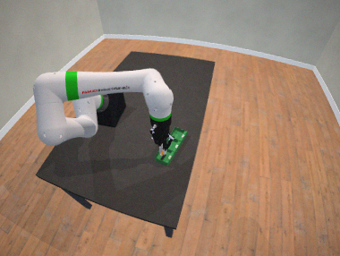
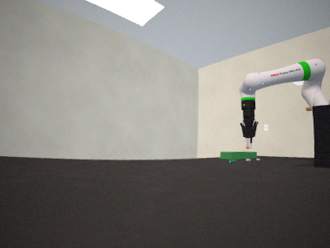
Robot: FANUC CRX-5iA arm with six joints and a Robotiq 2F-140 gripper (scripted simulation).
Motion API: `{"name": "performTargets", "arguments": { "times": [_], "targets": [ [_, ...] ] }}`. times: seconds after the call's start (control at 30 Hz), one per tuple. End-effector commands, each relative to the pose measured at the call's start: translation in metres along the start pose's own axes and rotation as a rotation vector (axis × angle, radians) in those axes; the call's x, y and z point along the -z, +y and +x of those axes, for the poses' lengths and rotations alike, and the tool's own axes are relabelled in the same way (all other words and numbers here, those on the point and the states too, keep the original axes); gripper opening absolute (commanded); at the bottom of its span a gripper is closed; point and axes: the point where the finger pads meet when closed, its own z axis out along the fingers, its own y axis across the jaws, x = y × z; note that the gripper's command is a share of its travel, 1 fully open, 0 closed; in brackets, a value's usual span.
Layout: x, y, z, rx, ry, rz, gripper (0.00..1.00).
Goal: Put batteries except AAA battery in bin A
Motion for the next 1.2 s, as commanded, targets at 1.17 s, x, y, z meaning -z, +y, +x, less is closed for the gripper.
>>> {"name": "performTargets", "arguments": {
  "times": [1.17],
  "targets": [
    [-0.03, -0.002, 0.004, 0.0, 0.0, 0.0, 0.05]
  ]
}}
